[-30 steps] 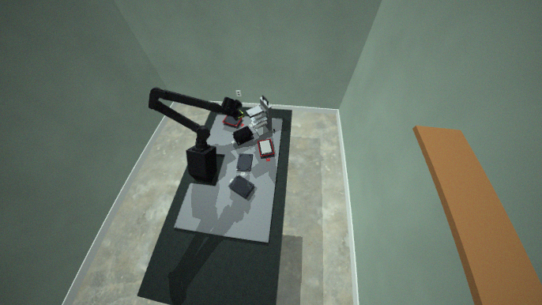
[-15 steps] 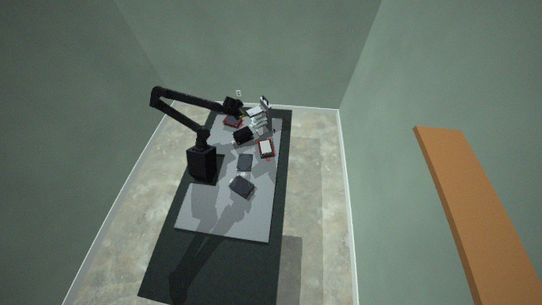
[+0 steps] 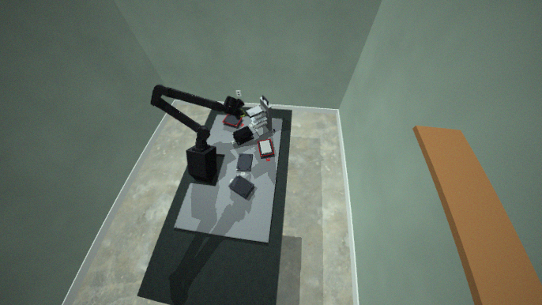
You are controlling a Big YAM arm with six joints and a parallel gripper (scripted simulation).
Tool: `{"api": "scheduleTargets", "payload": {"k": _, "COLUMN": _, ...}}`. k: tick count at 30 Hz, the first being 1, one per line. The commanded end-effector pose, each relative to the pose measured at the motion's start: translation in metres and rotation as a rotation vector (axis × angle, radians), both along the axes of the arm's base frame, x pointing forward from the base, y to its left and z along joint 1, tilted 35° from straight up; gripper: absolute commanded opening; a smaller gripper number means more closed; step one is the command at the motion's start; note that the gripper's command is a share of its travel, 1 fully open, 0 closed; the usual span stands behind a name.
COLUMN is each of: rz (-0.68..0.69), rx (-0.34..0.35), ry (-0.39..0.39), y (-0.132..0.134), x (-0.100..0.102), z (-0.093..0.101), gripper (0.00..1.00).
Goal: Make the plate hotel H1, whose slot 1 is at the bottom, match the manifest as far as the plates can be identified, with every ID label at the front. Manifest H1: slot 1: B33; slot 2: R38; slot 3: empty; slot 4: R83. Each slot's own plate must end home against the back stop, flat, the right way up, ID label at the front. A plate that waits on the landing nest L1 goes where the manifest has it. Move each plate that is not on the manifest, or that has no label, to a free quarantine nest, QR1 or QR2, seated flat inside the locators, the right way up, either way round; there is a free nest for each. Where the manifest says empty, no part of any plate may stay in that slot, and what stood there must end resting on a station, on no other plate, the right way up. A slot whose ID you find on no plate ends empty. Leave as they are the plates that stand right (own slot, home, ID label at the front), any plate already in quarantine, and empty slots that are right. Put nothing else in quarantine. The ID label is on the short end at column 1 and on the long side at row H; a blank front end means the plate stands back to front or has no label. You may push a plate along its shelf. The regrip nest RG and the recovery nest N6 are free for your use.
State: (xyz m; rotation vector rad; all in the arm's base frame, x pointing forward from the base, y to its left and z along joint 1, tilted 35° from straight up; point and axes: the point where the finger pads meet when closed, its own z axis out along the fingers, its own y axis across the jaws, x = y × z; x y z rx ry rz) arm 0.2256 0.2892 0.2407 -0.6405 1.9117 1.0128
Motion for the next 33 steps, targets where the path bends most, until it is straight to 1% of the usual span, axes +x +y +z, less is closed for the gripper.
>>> {"api": "scheduleTargets", "payload": {"k": 1, "rz": -0.014, "rx": 0.055, "ry": -0.057, "y": 0.006, "x": 0.015, "z": 0.038, "gripper": 0.00}}
{"api": "scheduleTargets", "payload": {"k": 4, "rz": -0.014, "rx": 0.055, "ry": -0.057, "y": 0.006, "x": 0.015, "z": 0.038, "gripper": 0.00}}
{"api": "scheduleTargets", "payload": {"k": 5, "rz": -0.014, "rx": 0.042, "ry": -0.044, "y": 0.005, "x": 0.014, "z": 0.028, "gripper": 0.00}}
{"api": "scheduleTargets", "payload": {"k": 7, "rz": -0.015, "rx": 0.055, "ry": -0.057, "y": 0.008, "x": 0.017, "z": 0.039, "gripper": 0.00}}
{"api": "scheduleTargets", "payload": {"k": 21, "rz": -0.014, "rx": 0.054, "ry": -0.058, "y": 0.013, "x": 0.022, "z": 0.042, "gripper": 0.00}}
{"api": "scheduleTargets", "payload": {"k": 22, "rz": -0.014, "rx": 0.044, "ry": -0.047, "y": 0.012, "x": 0.021, "z": 0.033, "gripper": 0.00}}
{"api": "scheduleTargets", "payload": {"k": 23, "rz": -0.014, "rx": 0.053, "ry": -0.056, "y": 0.013, "x": 0.023, "z": 0.041, "gripper": 0.00}}
{"api": "scheduleTargets", "payload": {"k": 24, "rz": -0.014, "rx": 0.054, "ry": -0.058, "y": 0.014, "x": 0.024, "z": 0.043, "gripper": 0.00}}
{"api": "scheduleTargets", "payload": {"k": 33, "rz": -0.014, "rx": 0.054, "ry": -0.058, "y": 0.018, "x": 0.028, "z": 0.045, "gripper": 0.00}}
